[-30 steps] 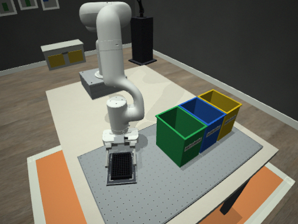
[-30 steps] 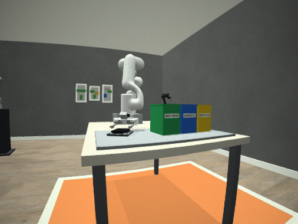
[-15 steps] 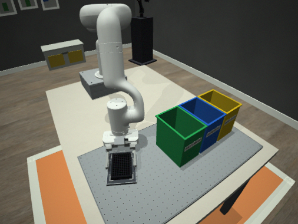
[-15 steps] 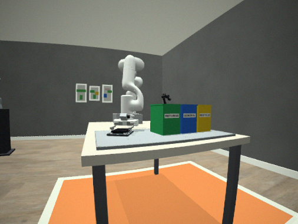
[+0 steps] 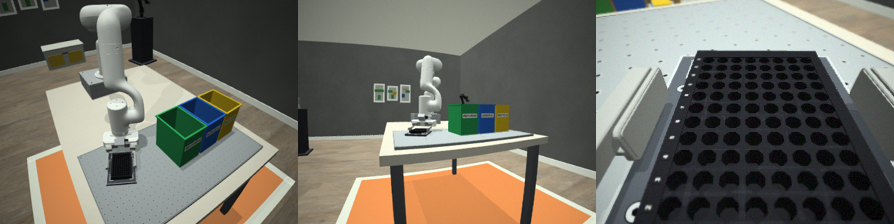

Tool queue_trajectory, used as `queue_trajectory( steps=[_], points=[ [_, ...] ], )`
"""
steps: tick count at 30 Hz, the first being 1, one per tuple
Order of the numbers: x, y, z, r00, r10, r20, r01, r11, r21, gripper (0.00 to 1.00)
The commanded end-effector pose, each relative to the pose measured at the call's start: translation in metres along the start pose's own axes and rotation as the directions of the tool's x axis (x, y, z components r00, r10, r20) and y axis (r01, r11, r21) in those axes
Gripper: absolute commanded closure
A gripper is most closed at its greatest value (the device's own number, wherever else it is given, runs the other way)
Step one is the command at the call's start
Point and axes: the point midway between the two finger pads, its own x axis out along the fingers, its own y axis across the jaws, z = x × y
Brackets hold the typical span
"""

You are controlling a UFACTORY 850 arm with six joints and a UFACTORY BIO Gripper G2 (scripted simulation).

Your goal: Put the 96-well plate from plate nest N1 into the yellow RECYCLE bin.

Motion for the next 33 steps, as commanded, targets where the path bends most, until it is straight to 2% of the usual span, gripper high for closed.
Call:
queue_trajectory(
  steps=[1, 5, 6, 33],
  points=[
    [0.0008, 0.0002, 0.0011, 1.0, 0.0, 0.002, 0.0, 1.0, 0.0, 0.63],
    [0.0009, 0.0002, 0.0011, 1.0, 0.0, 0.002, 0.0, 1.0, 0.0, 0.63],
    [0.0008, 0.0002, 0.0011, 1.0, 0.0, 0.002, 0.0, 1.0, 0.0, 1.0],
    [0.0008, 0.0002, 0.0011, 1.0, 0.0, 0.002, 0.0, 1.0, 0.0, 1.0]
  ],
)
